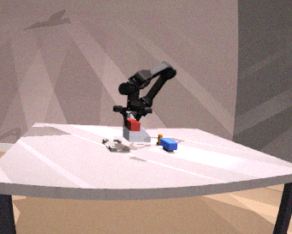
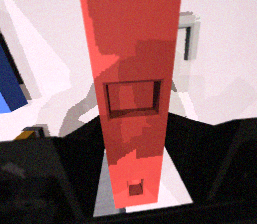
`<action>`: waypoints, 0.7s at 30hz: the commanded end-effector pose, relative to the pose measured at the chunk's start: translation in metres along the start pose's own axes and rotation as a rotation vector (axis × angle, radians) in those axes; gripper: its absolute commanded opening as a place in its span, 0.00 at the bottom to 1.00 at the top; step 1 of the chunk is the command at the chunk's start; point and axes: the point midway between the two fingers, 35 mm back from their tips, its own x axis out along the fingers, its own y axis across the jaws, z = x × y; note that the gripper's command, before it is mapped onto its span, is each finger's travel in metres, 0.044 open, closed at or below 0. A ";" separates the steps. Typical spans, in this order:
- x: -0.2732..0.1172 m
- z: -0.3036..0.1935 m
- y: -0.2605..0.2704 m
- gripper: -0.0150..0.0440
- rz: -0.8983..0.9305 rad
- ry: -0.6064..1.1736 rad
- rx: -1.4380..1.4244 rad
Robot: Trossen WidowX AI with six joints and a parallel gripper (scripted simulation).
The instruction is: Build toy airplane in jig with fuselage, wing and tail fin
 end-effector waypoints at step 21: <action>0.036 -0.017 -0.069 0.25 -0.003 0.003 -0.125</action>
